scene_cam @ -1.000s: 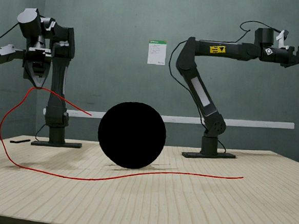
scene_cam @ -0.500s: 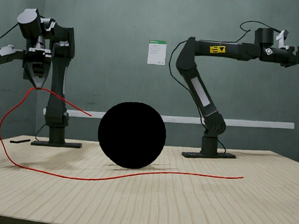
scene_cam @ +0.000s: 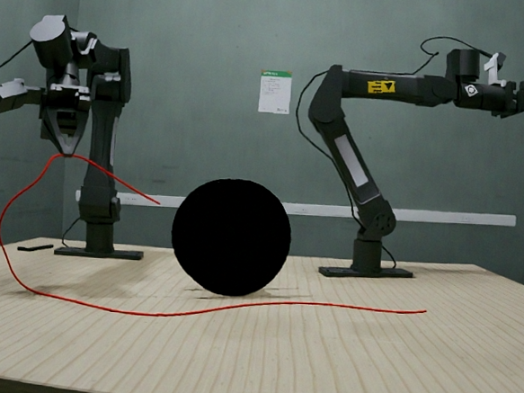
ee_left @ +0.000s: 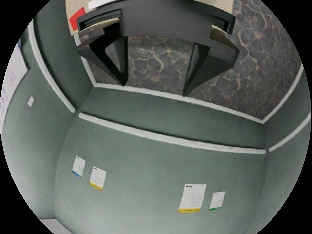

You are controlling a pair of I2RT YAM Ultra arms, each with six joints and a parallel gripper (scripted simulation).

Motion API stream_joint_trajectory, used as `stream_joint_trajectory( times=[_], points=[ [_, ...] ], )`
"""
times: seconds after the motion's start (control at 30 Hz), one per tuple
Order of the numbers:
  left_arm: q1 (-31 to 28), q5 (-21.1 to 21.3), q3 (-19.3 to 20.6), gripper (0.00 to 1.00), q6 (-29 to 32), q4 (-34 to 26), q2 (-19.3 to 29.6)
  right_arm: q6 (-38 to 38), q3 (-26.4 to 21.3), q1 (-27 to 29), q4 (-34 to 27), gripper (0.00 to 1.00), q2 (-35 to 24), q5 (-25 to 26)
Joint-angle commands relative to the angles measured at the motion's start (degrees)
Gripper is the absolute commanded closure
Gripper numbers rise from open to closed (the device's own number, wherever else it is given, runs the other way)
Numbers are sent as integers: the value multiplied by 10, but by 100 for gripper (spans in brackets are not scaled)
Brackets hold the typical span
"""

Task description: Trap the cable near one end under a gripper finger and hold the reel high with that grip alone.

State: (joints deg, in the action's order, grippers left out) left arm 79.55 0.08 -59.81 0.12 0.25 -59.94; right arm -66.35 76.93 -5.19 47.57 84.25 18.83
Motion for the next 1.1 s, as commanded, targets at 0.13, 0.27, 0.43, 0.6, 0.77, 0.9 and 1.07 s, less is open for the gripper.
stream_joint_trajectory(
  times=[0.13,0.27,0.43,0.6,0.77,0.9,1.07],
  points=[
    [-10,5,7,25,-7,6,-9,9,-3,-4,-4,100,-13,3],
    [-19,10,10,25,-9,10,-11,9,-3,-4,-4,100,-13,3],
    [-41,19,9,25,-15,16,-10,9,-3,-4,-4,100,-13,3],
    [-61,24,14,25,-20,22,-9,9,-3,-4,-4,100,-13,3],
    [-104,43,13,25,-32,36,-10,9,-3,-4,-4,100,-13,3],
    [-148,61,14,25,-44,49,-11,9,-3,-4,-4,100,-13,3],
    [-216,87,16,25,-62,70,-14,9,-3,-4,-4,100,-13,3]
  ],
)
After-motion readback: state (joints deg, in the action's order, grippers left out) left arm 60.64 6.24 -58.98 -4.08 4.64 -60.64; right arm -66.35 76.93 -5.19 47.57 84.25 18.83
